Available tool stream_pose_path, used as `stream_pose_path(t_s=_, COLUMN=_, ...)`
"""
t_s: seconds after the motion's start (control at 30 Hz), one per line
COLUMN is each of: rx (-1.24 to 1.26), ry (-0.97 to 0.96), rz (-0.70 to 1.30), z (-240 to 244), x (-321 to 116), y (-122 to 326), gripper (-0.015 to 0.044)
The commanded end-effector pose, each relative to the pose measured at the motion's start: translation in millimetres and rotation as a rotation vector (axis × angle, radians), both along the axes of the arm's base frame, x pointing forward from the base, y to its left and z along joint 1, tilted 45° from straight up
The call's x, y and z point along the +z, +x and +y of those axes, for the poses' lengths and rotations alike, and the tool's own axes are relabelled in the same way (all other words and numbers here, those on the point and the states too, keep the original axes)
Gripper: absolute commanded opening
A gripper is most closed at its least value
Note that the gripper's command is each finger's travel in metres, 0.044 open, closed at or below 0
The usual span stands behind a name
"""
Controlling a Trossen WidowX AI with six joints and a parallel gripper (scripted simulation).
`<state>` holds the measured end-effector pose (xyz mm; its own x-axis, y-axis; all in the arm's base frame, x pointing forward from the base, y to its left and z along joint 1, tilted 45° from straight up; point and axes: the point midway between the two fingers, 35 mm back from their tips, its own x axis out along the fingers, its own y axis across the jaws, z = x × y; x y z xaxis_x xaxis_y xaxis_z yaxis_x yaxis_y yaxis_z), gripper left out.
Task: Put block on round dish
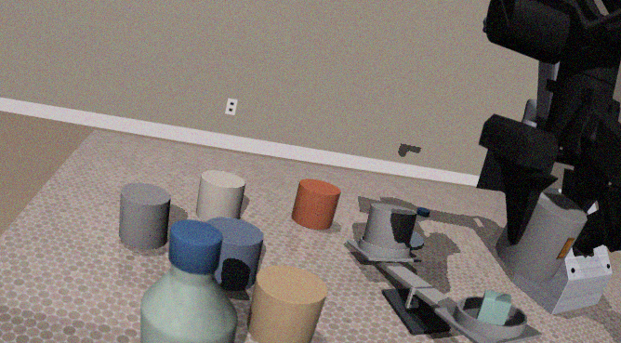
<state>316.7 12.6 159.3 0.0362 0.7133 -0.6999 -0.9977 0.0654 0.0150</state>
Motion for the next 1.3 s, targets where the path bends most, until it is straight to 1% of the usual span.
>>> stream_pose_path(t_s=0.0, rx=-0.004, ry=0.000, rz=0.002, z=-1, x=0, y=0, gripper=0.0000)
stream_pose_path(t_s=0.43, rx=-0.004, ry=-0.003, rz=0.002, z=4, x=0, y=-1, gripper=0.0000)
stream_pose_path(t_s=0.83, rx=-0.004, ry=-0.034, rz=0.000, z=73, x=8, y=-29, gripper=0.0000)
stream_pose_path(t_s=1.27, rx=-0.006, ry=-0.009, rz=-0.007, z=136, x=12, y=-76, gripper=0.0000)
